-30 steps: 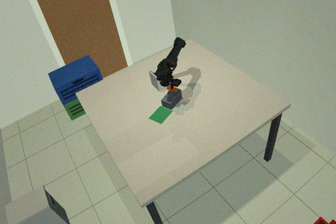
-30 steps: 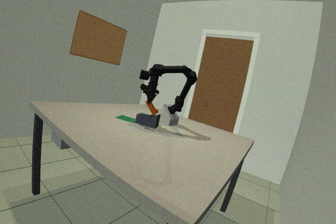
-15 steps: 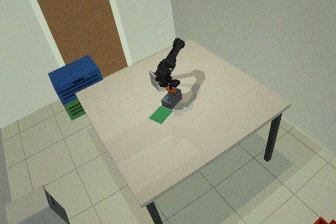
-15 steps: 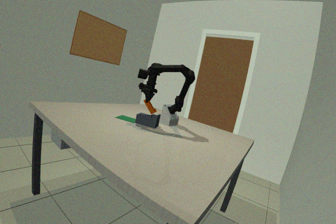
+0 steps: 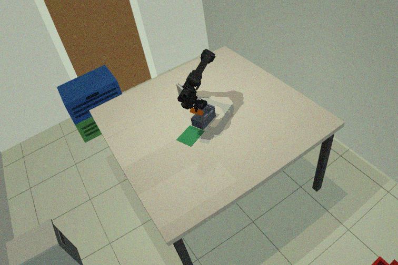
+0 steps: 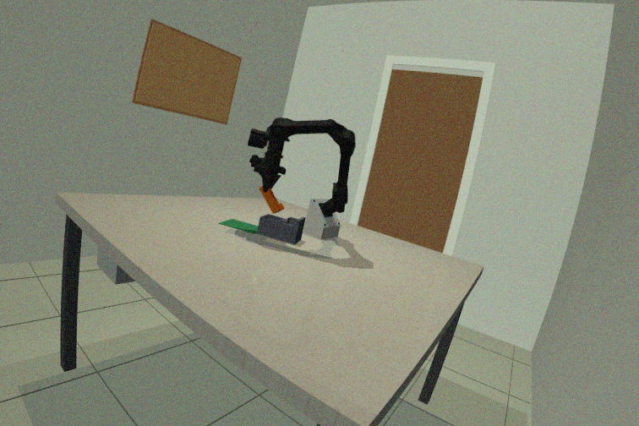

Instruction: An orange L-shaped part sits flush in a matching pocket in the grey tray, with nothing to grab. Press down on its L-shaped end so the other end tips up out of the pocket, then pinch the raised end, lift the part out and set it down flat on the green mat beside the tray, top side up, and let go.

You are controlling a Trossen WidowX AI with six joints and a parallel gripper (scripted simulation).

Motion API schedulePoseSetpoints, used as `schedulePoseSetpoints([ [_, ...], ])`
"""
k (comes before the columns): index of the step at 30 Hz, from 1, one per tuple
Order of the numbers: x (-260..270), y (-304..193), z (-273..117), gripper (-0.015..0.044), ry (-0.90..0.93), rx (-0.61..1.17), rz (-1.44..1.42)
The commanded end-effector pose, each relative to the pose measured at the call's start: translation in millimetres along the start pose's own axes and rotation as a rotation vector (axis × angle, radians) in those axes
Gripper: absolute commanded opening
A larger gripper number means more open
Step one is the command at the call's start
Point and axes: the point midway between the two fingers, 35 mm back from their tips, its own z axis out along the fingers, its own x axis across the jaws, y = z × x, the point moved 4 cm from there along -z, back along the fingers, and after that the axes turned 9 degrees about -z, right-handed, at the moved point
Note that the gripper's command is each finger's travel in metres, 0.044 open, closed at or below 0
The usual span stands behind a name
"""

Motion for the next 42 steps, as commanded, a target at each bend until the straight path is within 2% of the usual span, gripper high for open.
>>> schedulePoseSetpoints([
  [1,-4,19,-1,0.0000,-0.002,-0.006,-0.006],
  [22,-20,89,-3,0.0000,-0.002,-0.011,-0.008],
  [42,-20,92,18,0.0000,-0.002,-0.011,-0.009],
])
